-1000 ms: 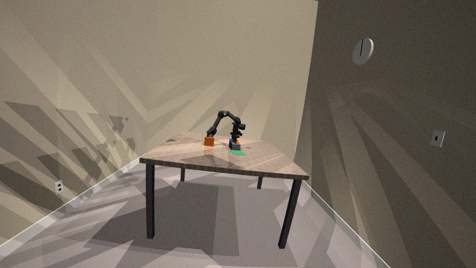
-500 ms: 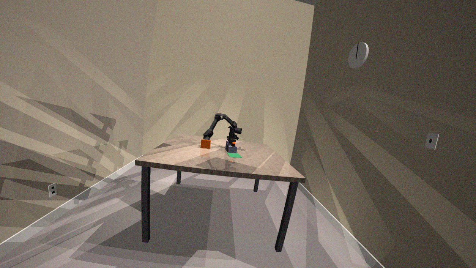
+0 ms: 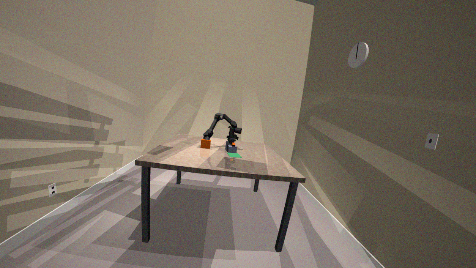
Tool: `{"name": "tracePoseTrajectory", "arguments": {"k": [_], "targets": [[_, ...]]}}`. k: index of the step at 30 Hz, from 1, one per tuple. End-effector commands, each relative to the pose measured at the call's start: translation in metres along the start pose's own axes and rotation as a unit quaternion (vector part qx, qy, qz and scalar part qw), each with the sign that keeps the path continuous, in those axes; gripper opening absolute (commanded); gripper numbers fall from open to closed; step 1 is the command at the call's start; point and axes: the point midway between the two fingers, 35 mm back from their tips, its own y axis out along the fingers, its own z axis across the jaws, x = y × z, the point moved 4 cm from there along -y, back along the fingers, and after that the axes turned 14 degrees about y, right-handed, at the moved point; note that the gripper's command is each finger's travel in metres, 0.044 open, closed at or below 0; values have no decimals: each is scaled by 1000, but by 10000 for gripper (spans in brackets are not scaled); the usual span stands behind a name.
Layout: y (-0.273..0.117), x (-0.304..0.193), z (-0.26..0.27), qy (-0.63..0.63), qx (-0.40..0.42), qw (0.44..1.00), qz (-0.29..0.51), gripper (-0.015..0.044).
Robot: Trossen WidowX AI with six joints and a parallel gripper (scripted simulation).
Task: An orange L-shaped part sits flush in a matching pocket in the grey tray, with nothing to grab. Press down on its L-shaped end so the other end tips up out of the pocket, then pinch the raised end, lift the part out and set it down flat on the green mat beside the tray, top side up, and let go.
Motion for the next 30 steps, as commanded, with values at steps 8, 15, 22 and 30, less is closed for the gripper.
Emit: {"name": "tracePoseTrajectory", "arguments": {"k": [8, 15, 22, 30], "targets": [[-28, 2, 4, 0, -4, 1000, -1, 180], [-103, 1, -4, 0, -4, 1000, 0, 180], [-105, 1, -4, 0, -3, 1000, 0, 180], [-102, 2, -4, 3, -3, 1000, -5, 180]]}}
